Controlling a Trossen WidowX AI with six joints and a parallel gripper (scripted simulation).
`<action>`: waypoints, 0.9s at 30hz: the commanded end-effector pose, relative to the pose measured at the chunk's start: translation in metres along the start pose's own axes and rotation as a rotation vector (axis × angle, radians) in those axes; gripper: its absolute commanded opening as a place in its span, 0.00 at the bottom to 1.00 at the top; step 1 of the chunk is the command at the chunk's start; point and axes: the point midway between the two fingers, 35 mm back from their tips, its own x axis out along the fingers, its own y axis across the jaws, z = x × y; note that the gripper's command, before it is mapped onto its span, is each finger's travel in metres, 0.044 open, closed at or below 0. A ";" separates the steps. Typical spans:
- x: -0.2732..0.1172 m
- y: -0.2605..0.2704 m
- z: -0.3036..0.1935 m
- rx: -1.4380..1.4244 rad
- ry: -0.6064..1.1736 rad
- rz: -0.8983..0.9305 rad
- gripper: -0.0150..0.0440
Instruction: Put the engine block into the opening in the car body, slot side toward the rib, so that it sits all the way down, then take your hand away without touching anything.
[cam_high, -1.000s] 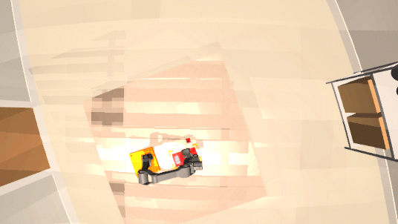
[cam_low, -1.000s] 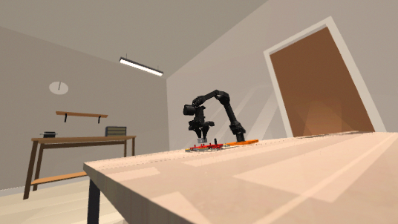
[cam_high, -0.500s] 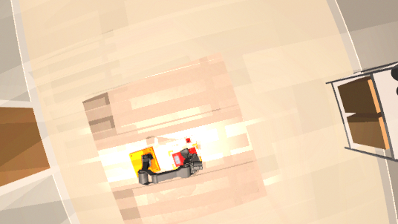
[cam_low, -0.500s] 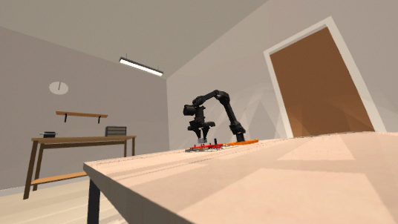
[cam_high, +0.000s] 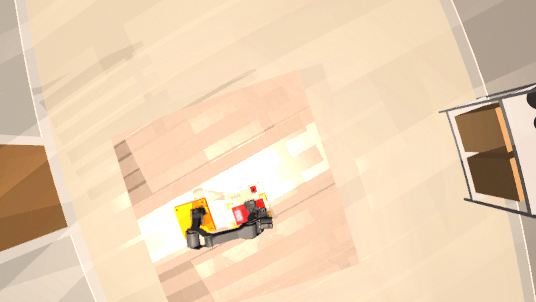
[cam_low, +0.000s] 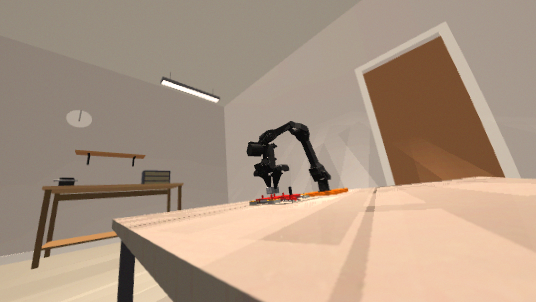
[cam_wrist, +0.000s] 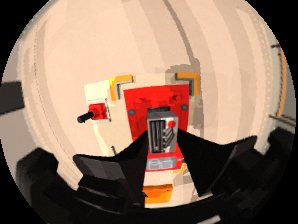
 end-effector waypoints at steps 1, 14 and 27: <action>0.001 0.000 0.000 -0.051 -0.003 0.002 0.52; 0.004 0.000 0.000 -0.006 -0.002 0.002 0.52; 0.007 0.000 0.001 -0.021 -0.002 0.002 0.52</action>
